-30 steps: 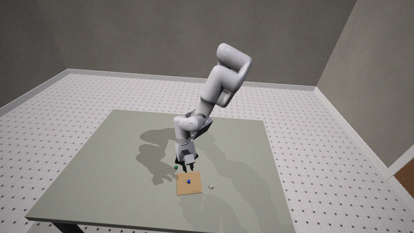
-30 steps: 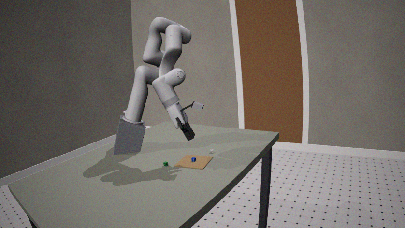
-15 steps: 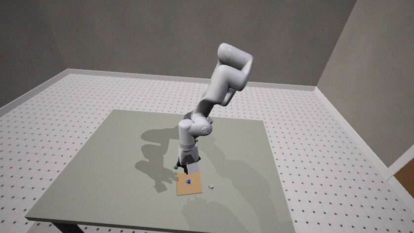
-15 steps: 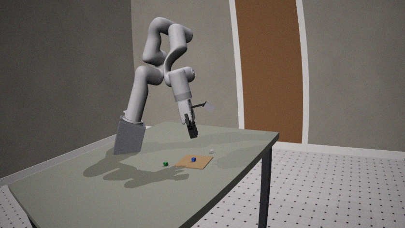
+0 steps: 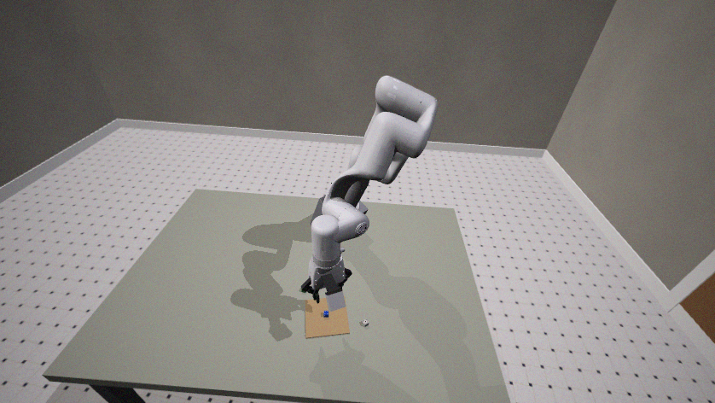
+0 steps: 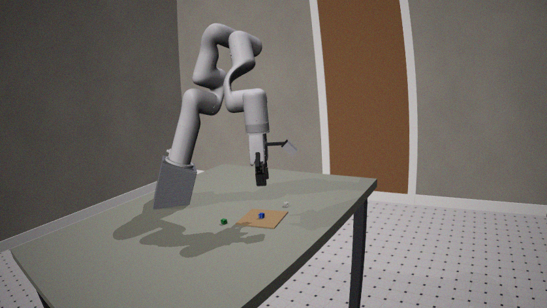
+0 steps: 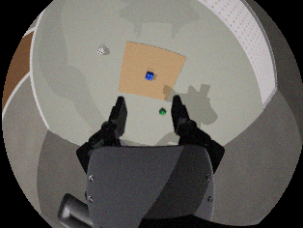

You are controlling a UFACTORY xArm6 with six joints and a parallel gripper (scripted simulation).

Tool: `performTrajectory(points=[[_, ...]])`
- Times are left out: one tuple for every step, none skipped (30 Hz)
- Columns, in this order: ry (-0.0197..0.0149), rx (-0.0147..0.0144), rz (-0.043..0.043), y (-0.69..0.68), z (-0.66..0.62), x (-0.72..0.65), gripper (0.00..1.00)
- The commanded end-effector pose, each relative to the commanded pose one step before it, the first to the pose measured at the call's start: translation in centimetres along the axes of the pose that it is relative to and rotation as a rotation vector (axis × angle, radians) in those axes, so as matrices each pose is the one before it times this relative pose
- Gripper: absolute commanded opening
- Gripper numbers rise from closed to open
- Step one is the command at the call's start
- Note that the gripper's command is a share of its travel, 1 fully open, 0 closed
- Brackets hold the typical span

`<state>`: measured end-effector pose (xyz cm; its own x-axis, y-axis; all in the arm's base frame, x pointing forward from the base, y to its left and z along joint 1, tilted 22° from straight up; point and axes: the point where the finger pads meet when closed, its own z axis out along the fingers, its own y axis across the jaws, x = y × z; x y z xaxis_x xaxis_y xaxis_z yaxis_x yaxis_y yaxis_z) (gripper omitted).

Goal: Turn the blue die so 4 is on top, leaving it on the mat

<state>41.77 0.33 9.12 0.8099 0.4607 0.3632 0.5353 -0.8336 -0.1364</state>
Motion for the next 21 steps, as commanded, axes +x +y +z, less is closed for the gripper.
performTrajectory(points=[[-0.01486,0.002,0.00211,0.026,-0.096,0.189,1.0],[0.0,0.0,0.0,0.0,0.0,0.0,1.0],[0.0,0.0,0.0,0.0,0.0,0.0,1.0],[0.0,0.0,0.0,0.0,0.0,0.0,1.0],[0.0,0.0,0.0,0.0,-0.002,0.0,1.0],[0.0,0.0,0.0,0.0,0.0,0.0,1.0],[0.0,0.0,0.0,0.0,0.0,0.0,1.0],[0.0,0.00001,0.0,0.0,-0.011,0.0,1.0],[0.00001,0.00001,0.0,0.0,-0.029,0.0,1.0],[0.00001,0.00002,0.0,0.0,-0.053,0.001,1.0],[0.00001,0.00002,0.0,0.0,-0.08,0.0,1.0],[0.0,0.00002,0.00001,0.0,-0.111,0.0,1.0],[-0.00002,0.00001,0.00002,0.0,-0.142,-0.001,1.0],[0.00002,0.00002,0.0,0.0,-0.175,0.001,1.0],[0.0,0.0,0.0,0.0,-0.206,0.0,1.0],[0.0,0.0,0.0,0.0,-0.235,0.0,1.0],[0.0,0.0,0.0,0.0,-0.262,0.0,1.0],[0.00001,0.00001,0.0,0.0,-0.285,0.001,1.0],[-0.00002,-0.00002,0.00001,0.0,-0.304,-0.001,1.0],[0.00001,0.00001,0.0,0.0,-0.319,0.001,1.0],[0.00001,0.00001,0.0,0.0,-0.328,0.0,1.0]])
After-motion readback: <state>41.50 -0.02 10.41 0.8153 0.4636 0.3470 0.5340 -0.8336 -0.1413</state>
